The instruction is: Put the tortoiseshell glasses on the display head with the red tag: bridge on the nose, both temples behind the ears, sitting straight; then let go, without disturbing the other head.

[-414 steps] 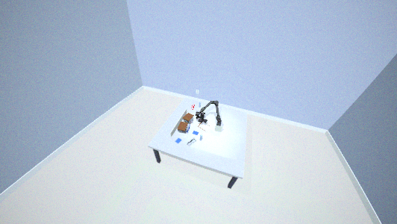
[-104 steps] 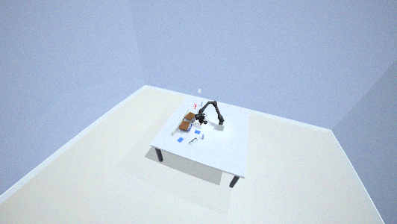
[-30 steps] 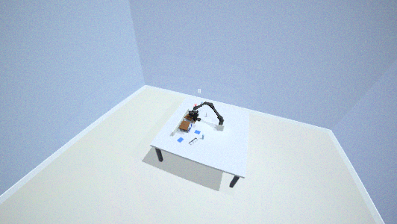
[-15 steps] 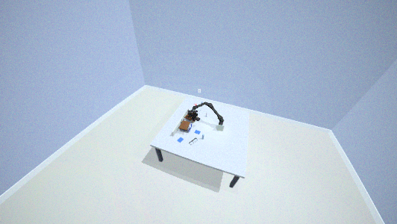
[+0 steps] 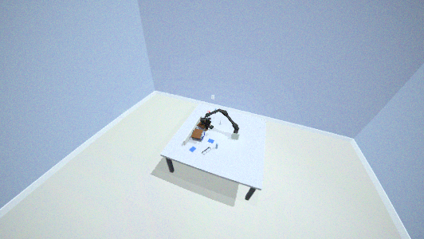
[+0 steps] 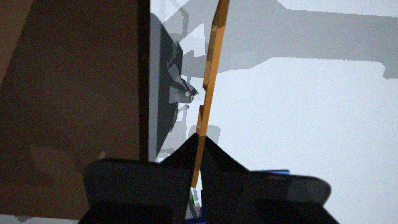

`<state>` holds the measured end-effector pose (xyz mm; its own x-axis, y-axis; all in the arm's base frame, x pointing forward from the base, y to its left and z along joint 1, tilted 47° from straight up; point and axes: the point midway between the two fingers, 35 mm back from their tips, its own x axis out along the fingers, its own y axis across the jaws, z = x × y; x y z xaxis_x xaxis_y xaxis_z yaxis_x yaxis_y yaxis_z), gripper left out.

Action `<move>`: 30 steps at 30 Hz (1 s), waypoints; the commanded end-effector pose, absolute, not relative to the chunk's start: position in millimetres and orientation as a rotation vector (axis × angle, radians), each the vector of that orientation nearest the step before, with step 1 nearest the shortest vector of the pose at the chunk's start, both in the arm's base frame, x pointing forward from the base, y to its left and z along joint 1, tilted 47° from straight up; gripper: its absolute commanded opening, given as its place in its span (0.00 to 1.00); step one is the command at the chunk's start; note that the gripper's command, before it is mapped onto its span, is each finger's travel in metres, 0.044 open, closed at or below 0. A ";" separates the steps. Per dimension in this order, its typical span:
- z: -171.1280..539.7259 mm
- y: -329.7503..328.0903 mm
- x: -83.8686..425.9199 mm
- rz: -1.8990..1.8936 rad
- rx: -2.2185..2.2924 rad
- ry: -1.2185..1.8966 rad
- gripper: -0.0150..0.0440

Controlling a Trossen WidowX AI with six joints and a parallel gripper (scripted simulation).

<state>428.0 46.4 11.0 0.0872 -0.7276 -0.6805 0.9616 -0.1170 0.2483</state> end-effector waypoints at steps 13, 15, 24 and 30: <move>9.0 43.4 429.3 -1.487 0.814 0.370 0.25; 8.2 42.4 429.6 -1.487 0.814 0.370 0.25; 9.0 43.2 429.7 -1.492 0.822 0.369 0.44; 17.4 52.6 428.5 -1.493 0.820 0.373 0.44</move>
<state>427.7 43.0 10.8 0.0792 -0.7303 -0.6786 0.9631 -0.1194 0.2410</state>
